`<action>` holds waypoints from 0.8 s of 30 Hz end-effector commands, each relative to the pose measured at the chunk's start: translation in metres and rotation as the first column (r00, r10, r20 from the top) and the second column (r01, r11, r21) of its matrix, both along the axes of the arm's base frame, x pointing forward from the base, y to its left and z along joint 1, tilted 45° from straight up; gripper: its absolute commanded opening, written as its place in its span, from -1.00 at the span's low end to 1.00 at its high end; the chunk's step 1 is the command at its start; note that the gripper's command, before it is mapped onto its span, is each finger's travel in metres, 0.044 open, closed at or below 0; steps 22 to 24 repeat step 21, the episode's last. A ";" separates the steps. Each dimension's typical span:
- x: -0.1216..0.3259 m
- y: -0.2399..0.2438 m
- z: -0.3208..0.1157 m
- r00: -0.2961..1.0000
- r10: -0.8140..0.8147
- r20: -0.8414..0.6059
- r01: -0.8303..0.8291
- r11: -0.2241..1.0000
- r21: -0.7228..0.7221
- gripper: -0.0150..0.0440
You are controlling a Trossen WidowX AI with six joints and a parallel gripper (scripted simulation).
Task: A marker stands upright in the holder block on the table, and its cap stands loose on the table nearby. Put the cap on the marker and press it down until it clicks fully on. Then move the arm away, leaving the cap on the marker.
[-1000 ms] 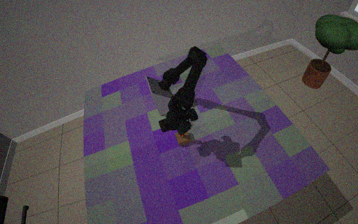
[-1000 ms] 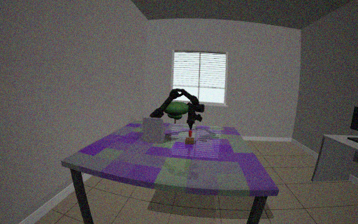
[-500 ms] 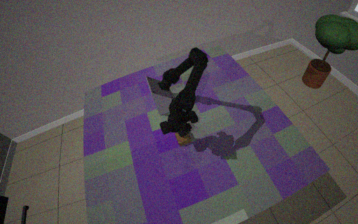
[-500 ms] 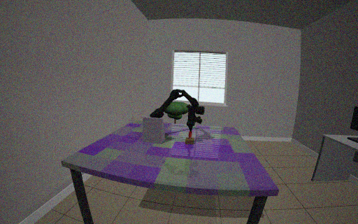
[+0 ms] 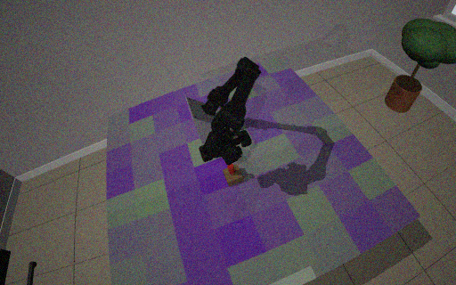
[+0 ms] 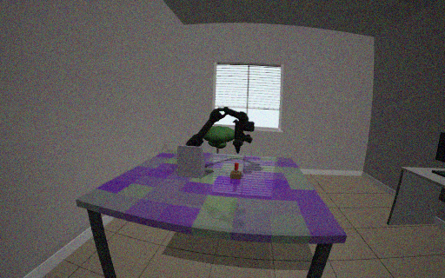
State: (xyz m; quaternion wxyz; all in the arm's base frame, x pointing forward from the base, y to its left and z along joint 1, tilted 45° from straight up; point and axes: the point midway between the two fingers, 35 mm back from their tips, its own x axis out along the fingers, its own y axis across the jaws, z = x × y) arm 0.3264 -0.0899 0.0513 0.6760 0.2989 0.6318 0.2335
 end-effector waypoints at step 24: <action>-0.004 -0.014 0.015 1.000 0.002 0.003 -0.002 1.000 -0.004 1.00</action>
